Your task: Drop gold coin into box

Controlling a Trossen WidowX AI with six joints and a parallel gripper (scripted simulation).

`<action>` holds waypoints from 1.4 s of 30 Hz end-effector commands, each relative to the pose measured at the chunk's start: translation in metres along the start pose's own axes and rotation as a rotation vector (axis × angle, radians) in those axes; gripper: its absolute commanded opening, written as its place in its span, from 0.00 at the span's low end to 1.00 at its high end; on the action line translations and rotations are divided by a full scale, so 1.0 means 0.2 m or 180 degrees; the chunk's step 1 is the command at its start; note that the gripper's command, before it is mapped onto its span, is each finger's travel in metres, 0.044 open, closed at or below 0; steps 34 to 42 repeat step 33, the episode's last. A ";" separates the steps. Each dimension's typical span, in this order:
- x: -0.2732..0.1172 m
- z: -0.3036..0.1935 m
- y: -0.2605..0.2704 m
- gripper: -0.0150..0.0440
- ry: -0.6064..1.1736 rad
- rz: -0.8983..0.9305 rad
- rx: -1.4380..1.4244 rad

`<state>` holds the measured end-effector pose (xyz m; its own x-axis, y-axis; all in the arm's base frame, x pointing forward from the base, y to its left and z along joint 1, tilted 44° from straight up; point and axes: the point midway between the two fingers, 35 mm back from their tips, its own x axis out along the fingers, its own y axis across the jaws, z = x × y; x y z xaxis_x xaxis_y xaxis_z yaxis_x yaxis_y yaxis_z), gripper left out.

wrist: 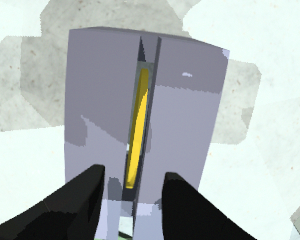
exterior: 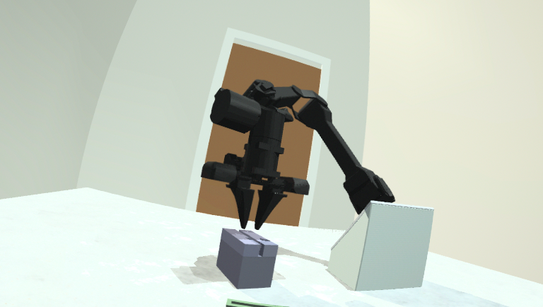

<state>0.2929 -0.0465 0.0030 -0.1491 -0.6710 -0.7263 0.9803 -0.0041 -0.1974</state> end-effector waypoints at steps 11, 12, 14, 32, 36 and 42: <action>-0.03 0.00 0.00 0.66 0.0002 0.0000 0.0001; -0.06 0.00 0.00 0.70 0.0003 0.0000 0.0000; -0.09 0.00 0.00 0.79 0.0003 -0.0001 -0.0001; -0.31 0.00 -0.02 1.00 -0.0016 -0.0009 -0.0017; -0.31 0.00 -0.02 1.00 -0.0016 -0.0009 -0.0017; -0.31 0.00 -0.02 1.00 -0.0016 -0.0009 -0.0017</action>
